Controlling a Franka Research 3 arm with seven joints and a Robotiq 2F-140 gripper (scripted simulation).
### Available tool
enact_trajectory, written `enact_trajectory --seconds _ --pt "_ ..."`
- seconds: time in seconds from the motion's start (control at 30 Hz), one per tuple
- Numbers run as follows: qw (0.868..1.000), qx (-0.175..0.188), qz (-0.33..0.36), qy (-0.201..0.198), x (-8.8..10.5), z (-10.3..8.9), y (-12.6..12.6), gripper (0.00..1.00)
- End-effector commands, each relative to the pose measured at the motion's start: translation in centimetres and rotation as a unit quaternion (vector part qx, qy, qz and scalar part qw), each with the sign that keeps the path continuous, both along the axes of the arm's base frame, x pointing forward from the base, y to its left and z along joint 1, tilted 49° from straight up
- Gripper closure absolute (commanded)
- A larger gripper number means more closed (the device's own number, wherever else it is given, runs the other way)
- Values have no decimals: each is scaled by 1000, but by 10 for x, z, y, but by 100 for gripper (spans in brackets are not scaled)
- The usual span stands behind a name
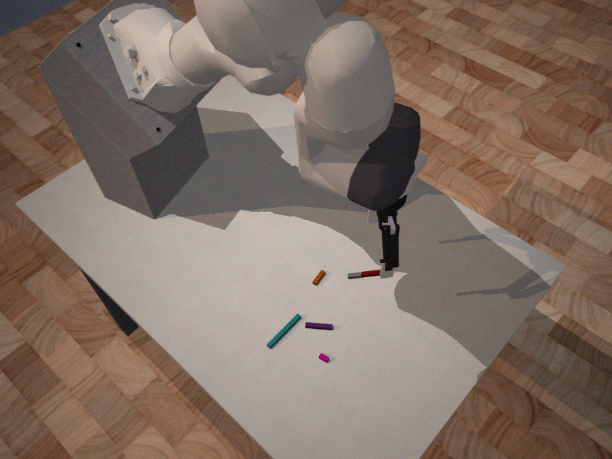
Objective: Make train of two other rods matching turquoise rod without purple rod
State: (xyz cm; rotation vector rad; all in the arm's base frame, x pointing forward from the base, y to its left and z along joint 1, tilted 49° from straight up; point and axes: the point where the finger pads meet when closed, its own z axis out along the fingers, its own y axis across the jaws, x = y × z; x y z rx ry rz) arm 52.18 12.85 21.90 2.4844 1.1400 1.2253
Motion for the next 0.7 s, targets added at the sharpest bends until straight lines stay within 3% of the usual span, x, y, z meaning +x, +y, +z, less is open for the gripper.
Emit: enact_trajectory --seconds 0.0,0.17,0.67 --pt "1000 -2 4 0 -3 2 1 0" --pt "1000 -2 4 0 -8 7 -1 0" --pt "1000 -2 4 0 -50 44 -12 0"
